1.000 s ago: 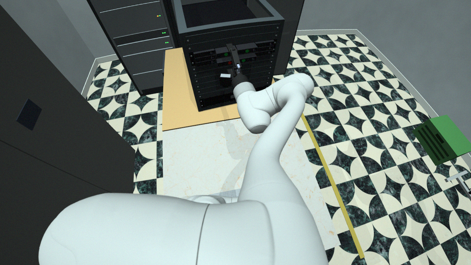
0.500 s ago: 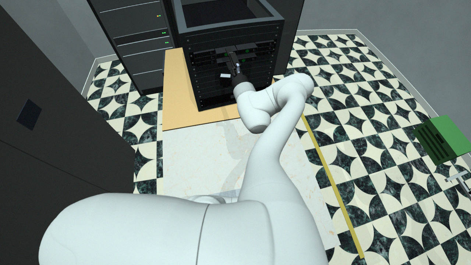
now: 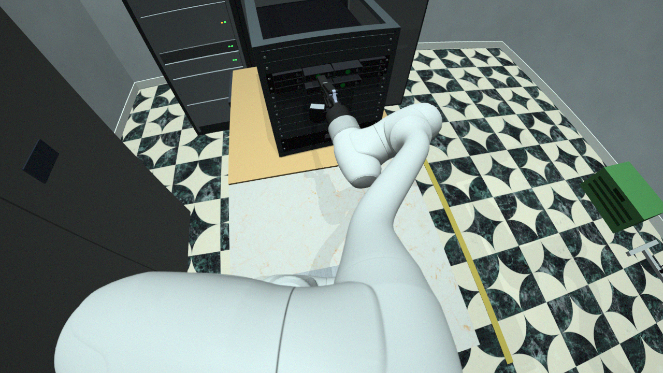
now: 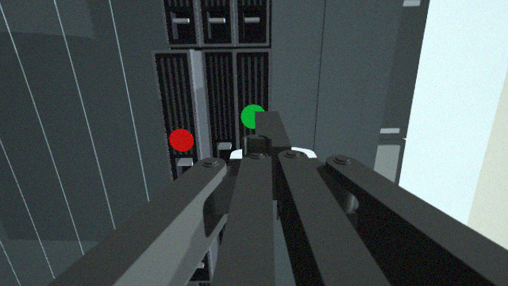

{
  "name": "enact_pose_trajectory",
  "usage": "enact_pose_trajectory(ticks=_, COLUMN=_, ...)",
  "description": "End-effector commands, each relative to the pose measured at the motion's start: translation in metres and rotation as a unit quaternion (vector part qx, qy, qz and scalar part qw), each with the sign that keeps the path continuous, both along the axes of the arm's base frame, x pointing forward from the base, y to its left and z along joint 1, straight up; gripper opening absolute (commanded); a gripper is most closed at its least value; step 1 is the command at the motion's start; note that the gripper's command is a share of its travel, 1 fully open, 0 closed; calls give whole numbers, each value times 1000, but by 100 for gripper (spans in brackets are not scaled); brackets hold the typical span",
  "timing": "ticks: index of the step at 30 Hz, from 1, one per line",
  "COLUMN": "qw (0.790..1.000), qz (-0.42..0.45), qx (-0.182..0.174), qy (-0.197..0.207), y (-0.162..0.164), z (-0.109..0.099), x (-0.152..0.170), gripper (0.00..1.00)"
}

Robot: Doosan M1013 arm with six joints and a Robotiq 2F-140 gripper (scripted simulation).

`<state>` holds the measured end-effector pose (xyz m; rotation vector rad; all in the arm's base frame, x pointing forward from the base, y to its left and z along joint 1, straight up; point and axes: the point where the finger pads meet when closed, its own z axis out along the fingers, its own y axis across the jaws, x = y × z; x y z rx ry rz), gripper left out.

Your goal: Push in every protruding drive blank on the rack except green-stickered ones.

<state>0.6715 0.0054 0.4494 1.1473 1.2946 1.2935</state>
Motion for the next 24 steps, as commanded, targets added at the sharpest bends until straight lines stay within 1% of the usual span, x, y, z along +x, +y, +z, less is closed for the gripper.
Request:
enact_pose_trajectory(ticks=1, qw=1000, qz=0, qx=0, qy=-1, y=0, z=1, x=0, gripper=10)
enact_pose_trajectory(ticks=11, qw=1000, qz=0, qx=0, qy=-1, y=0, z=1, x=0, gripper=10)
enact_pose_trajectory(ticks=14, qw=1000, qz=0, qx=0, qy=-1, y=0, z=-2, x=-1, gripper=10)
enact_pose_trajectory(ticks=17, qw=1000, qz=0, qx=0, qy=-1, y=-1, z=-12, x=-5, gripper=10)
enact_pose_trajectory(ticks=24, qw=1000, qz=0, qx=0, qy=-1, y=-3, z=-49, x=-21, gripper=10)
